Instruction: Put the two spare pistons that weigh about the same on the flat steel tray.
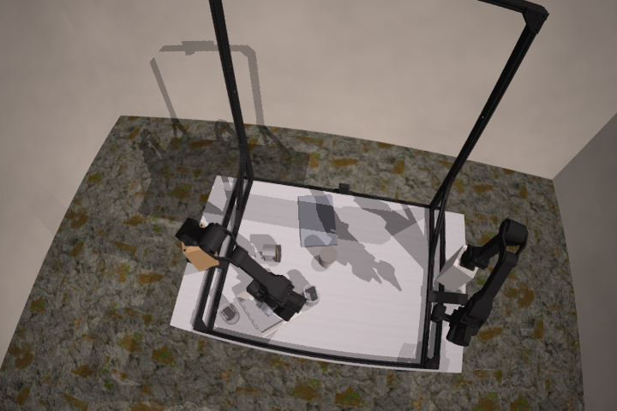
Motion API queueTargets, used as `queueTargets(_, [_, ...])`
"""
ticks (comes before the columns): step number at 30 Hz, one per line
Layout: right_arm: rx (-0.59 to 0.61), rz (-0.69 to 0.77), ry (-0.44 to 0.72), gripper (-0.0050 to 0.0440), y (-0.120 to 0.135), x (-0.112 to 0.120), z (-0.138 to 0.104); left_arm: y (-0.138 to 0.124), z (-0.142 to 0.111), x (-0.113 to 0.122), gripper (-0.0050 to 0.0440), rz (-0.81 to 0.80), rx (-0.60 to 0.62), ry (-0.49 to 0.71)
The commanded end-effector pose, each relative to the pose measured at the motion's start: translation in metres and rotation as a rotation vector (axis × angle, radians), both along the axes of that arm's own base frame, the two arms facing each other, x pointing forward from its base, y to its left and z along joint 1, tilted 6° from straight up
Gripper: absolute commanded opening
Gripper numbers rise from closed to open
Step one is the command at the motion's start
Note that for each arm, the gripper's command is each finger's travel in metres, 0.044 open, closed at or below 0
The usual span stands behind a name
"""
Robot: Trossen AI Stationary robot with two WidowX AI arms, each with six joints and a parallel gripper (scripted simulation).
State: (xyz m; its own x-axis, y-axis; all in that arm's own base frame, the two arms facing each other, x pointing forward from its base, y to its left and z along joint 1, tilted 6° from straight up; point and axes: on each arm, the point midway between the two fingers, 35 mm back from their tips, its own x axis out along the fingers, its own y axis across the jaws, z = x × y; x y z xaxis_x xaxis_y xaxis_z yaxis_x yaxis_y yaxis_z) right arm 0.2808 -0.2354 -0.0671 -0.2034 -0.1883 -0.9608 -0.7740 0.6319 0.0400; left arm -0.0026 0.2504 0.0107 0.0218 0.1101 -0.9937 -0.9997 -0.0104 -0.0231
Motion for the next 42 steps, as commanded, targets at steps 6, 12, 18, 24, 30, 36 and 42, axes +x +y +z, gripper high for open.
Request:
queueTargets(6, [0.005,0.003,0.012,0.0158,0.001,-0.003,-0.004,0.000,0.000,0.000,0.0440,-0.002,0.000,-0.002])
queueTargets(12, [0.005,0.003,0.012,0.0158,0.001,-0.003,-0.004,0.000,0.000,0.000,0.0440,-0.002,0.000,-0.002])
queueTargets(18, [0.005,0.003,0.012,0.0158,0.001,-0.003,-0.004,0.000,0.000,0.000,0.0440,-0.002,0.000,-0.002])
queueTargets(24, [0.005,0.003,0.012,0.0158,0.001,-0.003,-0.002,0.000,0.000,0.000,0.0440,-0.002,0.000,-0.002])
queueTargets(30, [0.005,0.003,0.012,0.0158,0.002,-0.003,0.008,0.000,0.000,0.000,0.0440,-0.002,0.000,-0.002])
queueTargets(36, [0.005,0.003,0.012,0.0158,0.003,-0.003,0.014,0.000,0.000,0.000,0.0440,-0.002,0.000,-0.002])
queueTargets(42, [0.005,0.003,0.012,0.0158,0.004,-0.004,0.024,0.000,0.000,0.000,0.0440,-0.002,0.000,-0.002])
